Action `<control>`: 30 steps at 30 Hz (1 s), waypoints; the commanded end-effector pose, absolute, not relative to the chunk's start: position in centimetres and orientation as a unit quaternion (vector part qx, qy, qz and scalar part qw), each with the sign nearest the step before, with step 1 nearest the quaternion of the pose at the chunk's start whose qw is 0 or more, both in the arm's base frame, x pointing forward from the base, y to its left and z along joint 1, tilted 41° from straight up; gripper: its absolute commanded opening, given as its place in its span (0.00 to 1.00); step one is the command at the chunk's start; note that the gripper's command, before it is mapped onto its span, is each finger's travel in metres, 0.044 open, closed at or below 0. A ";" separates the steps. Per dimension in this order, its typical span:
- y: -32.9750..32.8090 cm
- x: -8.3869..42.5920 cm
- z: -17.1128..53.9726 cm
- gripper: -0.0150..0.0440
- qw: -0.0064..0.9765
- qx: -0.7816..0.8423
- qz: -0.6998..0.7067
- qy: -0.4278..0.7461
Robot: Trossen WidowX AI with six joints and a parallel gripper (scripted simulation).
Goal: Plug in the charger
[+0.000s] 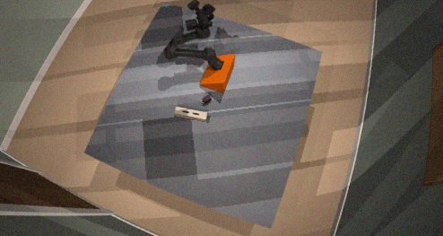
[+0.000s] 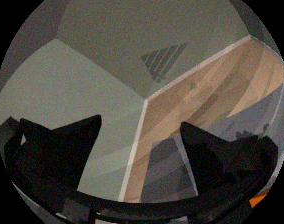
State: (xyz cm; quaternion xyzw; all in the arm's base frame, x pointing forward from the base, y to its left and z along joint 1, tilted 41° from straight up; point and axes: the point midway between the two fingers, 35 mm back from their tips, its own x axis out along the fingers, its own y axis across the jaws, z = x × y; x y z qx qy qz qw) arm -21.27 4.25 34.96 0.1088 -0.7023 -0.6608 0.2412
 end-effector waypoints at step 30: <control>22.8 -19.5 32.8 1.00 0.020 -0.180 -0.578 -0.796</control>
